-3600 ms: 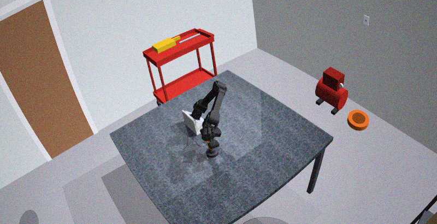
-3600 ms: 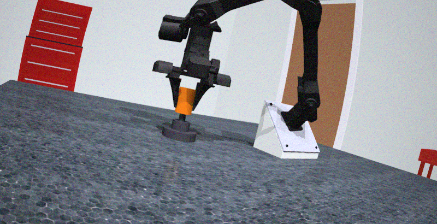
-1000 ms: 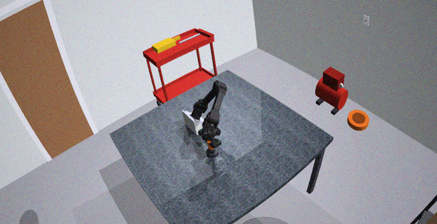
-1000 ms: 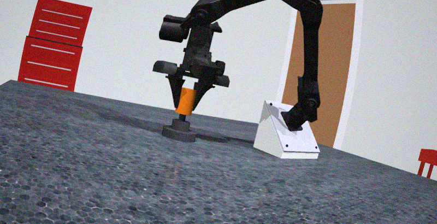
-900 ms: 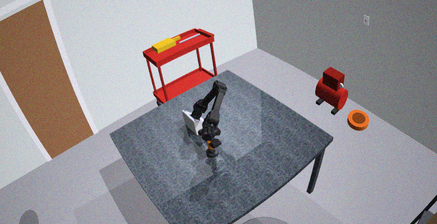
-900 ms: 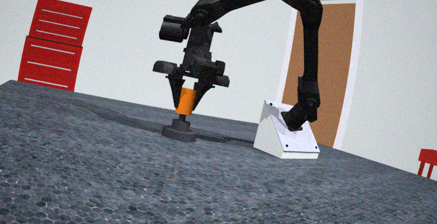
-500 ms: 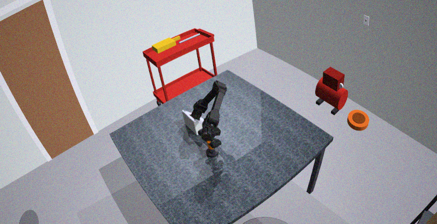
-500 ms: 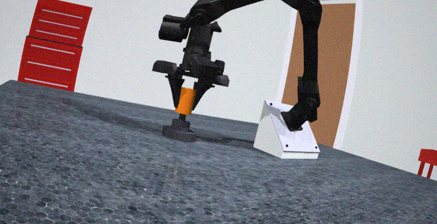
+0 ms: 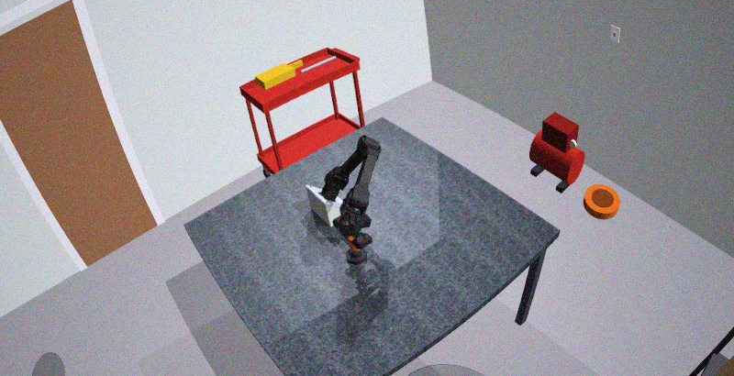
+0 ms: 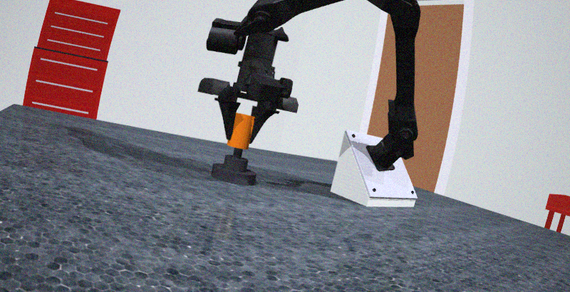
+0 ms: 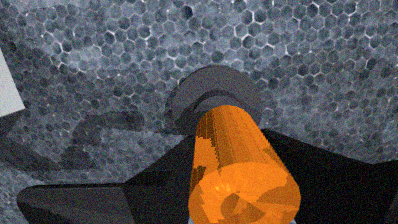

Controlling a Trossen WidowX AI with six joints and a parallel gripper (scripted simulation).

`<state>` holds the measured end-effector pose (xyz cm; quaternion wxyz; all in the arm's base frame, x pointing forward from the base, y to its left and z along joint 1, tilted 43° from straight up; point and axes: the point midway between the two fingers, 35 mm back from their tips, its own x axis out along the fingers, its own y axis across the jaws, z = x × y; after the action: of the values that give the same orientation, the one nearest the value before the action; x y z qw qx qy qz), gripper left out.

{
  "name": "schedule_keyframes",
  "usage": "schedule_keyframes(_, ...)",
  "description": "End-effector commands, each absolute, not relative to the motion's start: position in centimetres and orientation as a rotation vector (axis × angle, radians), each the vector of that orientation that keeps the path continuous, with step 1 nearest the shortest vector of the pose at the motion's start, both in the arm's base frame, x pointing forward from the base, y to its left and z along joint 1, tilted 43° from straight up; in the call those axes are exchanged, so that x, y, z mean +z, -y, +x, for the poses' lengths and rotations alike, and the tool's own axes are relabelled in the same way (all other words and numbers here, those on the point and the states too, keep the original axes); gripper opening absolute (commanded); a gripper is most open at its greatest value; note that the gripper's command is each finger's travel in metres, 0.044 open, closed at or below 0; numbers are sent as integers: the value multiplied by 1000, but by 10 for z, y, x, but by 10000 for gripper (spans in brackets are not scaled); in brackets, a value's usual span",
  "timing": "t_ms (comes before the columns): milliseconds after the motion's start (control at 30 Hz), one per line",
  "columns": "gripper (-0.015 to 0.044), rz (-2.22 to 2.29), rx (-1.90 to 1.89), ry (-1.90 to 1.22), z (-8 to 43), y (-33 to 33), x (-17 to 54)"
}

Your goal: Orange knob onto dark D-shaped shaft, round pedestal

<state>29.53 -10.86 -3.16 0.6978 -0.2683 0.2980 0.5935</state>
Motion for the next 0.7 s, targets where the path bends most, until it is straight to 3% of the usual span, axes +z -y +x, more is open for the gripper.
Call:
schedule_keyframes(0,0,-598,1324,-665,294,107,-33)
schedule_keyframes(667,0,-598,1324,-665,293,108,-33)
